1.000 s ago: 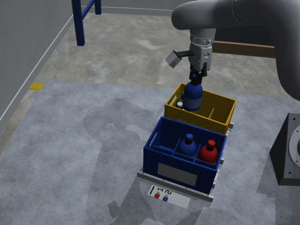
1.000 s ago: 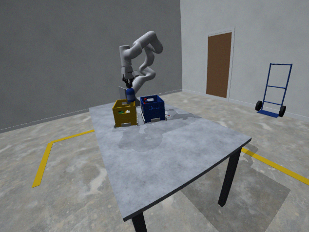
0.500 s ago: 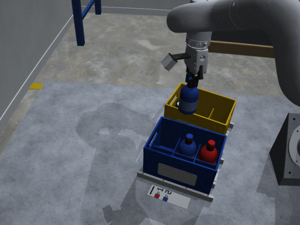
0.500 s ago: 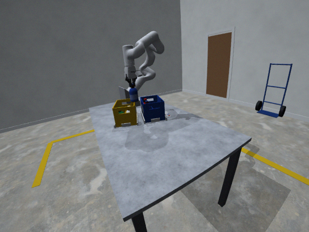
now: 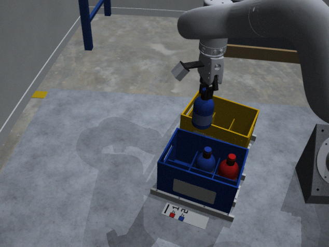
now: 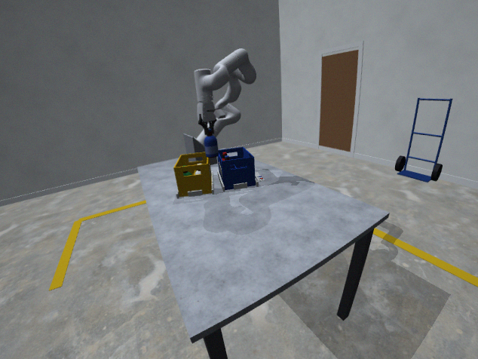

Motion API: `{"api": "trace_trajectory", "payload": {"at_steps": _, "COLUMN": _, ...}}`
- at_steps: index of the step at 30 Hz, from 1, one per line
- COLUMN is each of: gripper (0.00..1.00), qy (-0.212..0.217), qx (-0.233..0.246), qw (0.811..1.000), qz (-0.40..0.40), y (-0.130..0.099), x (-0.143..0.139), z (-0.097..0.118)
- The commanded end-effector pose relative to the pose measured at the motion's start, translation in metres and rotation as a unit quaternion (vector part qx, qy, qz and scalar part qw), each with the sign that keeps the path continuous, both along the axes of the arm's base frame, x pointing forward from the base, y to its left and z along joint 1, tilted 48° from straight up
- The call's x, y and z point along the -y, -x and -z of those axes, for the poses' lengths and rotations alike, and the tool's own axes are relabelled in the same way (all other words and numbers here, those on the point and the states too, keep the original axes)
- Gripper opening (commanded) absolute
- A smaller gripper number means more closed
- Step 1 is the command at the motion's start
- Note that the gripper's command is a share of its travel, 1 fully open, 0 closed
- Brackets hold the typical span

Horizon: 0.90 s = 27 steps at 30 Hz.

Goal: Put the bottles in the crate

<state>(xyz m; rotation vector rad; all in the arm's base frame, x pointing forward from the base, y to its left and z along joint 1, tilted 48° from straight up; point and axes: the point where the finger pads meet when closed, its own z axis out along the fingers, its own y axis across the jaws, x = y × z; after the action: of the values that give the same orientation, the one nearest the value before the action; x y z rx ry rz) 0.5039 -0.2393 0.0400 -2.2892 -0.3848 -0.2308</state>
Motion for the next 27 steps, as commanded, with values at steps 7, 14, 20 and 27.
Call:
{"api": "trace_trajectory", "payload": {"at_steps": 7, "gripper": 0.00, "qy": 0.001, "qx": 0.001, "qw": 1.000, "qz": 0.000, "y": -0.014, "x": -0.009, "z": -0.013}}
{"api": "trace_trajectory", "payload": {"at_steps": 14, "gripper": 0.00, "qy": 0.001, "qx": 0.001, "qw": 1.000, "qz": 0.000, "y": -0.020, "x": -0.014, "z": -0.019}}
{"api": "trace_trajectory", "payload": {"at_steps": 20, "gripper": 0.00, "qy": 0.001, "qx": 0.001, "qw": 1.000, "qz": 0.000, "y": -0.028, "x": -0.020, "z": -0.026}}
{"api": "trace_trajectory", "payload": {"at_steps": 27, "gripper": 0.00, "qy": 0.001, "qx": 0.001, "qw": 1.000, "qz": 0.000, "y": -0.034, "x": -0.025, "z": -0.032}}
